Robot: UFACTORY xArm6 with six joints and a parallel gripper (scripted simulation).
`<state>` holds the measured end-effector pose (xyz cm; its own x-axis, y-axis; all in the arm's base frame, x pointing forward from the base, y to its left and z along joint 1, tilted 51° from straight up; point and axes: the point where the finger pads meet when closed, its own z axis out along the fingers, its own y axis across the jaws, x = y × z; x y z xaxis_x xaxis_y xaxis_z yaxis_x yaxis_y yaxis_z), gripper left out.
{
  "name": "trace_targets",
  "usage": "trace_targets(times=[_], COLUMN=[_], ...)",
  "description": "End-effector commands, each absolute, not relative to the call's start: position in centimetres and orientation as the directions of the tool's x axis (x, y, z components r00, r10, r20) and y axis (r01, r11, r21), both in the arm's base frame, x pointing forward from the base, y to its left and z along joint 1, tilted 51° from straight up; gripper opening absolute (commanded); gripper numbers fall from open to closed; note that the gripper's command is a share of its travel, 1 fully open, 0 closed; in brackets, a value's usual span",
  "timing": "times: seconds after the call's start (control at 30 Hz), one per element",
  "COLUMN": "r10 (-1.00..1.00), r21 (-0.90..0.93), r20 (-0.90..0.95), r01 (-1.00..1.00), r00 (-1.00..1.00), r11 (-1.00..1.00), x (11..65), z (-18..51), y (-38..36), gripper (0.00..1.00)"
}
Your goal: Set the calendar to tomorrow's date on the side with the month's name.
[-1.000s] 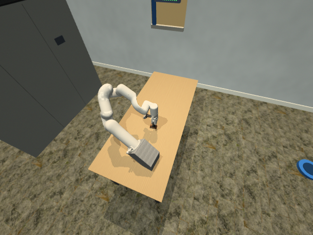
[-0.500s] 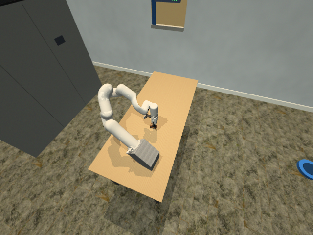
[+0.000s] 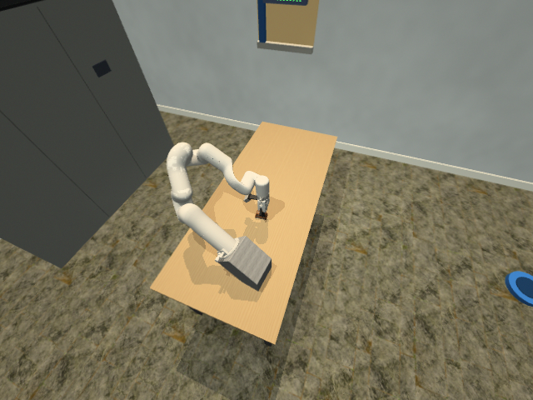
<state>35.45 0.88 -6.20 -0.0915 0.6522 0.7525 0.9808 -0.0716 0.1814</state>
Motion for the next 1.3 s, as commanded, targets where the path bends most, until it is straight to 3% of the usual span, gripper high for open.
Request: trace_targets(times=[0.0,1.27], r10=[0.653,0.653], r21=[0.183,0.183], r20=[0.751,0.751], r01=[0.98,0.98], r00=[-0.092,-0.092], r11=[-0.073,-0.073], x=[35.5,35.8], z=[-6.2,-7.1], y=[0.8,1.9], gripper=[0.47,0.47])
